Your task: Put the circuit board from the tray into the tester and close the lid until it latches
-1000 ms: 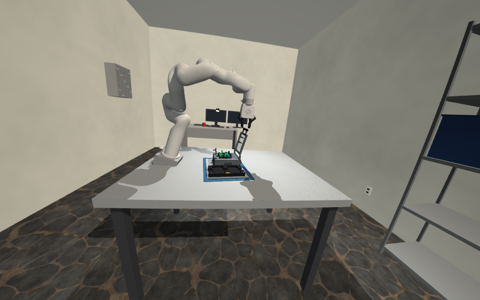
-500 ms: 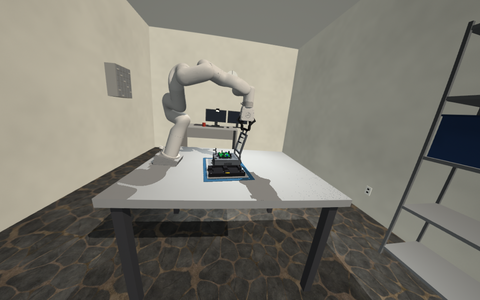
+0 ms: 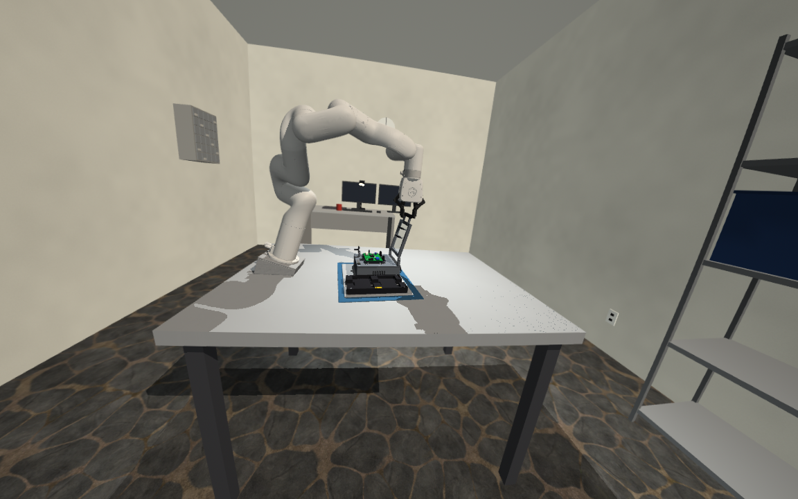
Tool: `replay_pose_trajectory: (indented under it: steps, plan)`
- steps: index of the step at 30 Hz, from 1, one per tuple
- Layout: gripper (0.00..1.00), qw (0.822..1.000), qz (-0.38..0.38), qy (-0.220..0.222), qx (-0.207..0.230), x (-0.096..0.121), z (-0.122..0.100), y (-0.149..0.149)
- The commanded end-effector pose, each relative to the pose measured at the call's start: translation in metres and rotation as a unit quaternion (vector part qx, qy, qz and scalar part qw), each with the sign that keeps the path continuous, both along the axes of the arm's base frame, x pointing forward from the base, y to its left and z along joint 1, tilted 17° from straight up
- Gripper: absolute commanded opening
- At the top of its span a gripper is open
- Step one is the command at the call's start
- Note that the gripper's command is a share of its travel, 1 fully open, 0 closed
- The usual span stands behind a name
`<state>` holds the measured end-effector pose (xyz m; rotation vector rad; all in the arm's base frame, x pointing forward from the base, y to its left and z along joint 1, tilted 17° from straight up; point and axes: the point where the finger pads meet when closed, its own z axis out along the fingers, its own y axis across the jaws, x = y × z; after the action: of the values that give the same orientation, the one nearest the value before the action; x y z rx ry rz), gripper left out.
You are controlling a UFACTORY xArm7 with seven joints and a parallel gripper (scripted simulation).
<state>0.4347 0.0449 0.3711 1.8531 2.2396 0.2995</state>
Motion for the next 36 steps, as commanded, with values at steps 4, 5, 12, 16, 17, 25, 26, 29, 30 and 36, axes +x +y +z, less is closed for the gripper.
replay_pose_trajectory:
  steps: [4, 5, 12, 16, 17, 25, 26, 29, 30, 36]
  plan:
    - [0.51, 1.0, 0.0, -0.002, 0.001, 0.0004, 0.0016, 0.0003]
    - [0.0, 1.0, 0.0, -0.002, 0.001, 0.0004, 0.0016, 0.0003]
    - [0.0, 1.0, 0.0, -0.002, 0.001, 0.0004, 0.0016, 0.0003]
    - [0.0, 1.0, 0.0, -0.002, 0.001, 0.0004, 0.0016, 0.0003]
    - [0.0, 1.0, 0.0, -0.002, 0.001, 0.0004, 0.0016, 0.0003]
    - [0.0, 1.0, 0.0, -0.002, 0.001, 0.0004, 0.0016, 0.0003]
    - [0.0, 1.0, 0.0, -0.002, 0.001, 0.0004, 0.0016, 0.0003]
    - [0.0, 1.0, 0.0, -0.002, 0.001, 0.0004, 0.0016, 0.0003]
    - [0.0, 1.0, 0.0, -0.002, 0.001, 0.0004, 0.0016, 0.0003]
    - [0.0, 1.0, 0.0, -0.002, 0.001, 0.0004, 0.0016, 0.0003]
